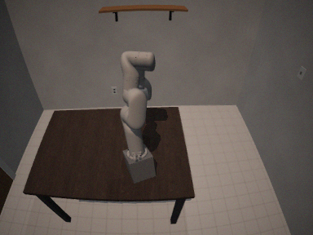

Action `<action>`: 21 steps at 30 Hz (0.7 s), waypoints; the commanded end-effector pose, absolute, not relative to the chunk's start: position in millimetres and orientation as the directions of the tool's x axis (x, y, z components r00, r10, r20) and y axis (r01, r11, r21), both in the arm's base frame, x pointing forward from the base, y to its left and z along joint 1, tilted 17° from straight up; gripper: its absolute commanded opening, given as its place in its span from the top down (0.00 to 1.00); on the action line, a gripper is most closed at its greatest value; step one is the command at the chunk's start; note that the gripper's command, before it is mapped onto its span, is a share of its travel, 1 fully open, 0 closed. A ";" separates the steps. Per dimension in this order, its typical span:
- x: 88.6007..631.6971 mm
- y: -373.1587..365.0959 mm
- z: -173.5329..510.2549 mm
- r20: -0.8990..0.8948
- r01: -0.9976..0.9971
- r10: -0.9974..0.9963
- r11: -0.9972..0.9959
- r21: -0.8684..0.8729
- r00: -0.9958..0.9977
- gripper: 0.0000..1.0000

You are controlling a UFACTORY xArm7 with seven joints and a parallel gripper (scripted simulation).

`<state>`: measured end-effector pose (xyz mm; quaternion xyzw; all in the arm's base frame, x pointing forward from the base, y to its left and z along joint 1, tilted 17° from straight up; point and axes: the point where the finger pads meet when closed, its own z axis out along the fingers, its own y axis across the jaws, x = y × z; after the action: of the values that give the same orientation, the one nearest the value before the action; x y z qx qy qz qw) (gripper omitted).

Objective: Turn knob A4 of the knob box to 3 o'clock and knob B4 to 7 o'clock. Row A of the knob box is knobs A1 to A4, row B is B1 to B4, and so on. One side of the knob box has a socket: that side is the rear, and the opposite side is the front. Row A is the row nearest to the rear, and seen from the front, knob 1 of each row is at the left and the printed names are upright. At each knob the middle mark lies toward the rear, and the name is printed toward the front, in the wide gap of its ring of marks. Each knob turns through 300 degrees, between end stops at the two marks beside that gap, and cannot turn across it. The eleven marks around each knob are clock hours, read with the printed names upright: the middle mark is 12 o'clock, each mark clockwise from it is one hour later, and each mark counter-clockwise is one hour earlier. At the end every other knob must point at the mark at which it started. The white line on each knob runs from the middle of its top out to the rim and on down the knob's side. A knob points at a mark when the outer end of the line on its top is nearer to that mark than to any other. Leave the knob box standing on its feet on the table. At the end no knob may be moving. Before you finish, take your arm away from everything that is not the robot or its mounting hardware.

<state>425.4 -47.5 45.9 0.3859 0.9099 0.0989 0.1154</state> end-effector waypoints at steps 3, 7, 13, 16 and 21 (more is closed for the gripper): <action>426.5 -48.1 45.9 -0.140 0.683 0.727 0.682 0.260 -0.672 0.81; 426.5 -48.1 45.9 -0.140 0.683 0.727 0.682 0.260 -0.672 0.81; 426.8 -48.0 45.0 -0.140 0.683 0.727 0.682 0.261 -0.672 0.81; 427.2 -47.9 43.7 -0.140 0.683 0.727 0.682 0.261 -0.672 0.81; 428.0 -47.7 41.2 -0.140 0.683 0.727 0.682 0.261 -0.672 0.81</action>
<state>426.5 -47.4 42.2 0.3874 0.9098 0.0942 0.1152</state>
